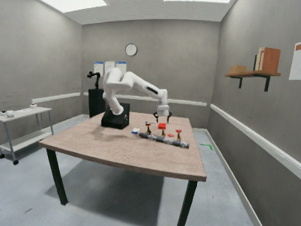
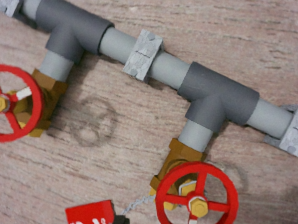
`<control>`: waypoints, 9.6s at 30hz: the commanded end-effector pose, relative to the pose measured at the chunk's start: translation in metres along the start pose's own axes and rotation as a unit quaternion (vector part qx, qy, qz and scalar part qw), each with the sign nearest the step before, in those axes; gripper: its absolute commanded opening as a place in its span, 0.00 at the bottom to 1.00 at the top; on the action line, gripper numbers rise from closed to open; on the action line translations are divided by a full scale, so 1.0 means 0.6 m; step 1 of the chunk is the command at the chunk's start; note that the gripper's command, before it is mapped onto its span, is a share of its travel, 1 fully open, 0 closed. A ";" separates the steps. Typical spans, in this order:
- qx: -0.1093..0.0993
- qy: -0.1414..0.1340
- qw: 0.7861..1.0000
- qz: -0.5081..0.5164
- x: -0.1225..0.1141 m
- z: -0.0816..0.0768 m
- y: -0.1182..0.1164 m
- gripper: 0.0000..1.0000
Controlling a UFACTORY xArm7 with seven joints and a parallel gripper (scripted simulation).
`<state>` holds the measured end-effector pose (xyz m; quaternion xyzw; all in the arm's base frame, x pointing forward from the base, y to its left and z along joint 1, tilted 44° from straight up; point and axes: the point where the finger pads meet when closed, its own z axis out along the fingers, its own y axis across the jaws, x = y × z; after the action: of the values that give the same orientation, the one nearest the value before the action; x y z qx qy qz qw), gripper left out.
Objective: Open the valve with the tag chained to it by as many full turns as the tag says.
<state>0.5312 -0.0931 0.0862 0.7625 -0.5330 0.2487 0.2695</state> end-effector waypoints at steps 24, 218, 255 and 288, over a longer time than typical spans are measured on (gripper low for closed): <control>0.029 0.030 0.997 0.064 0.002 0.011 -0.003 1.00; -0.026 0.033 0.202 -0.978 0.007 0.096 -0.006 1.00; 0.013 0.021 0.803 -0.596 0.007 0.096 -0.006 1.00; 0.027 0.021 0.999 0.020 0.007 0.096 -0.006 1.00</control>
<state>0.5396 -0.1365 0.0447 0.8169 -0.4546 0.2252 0.2745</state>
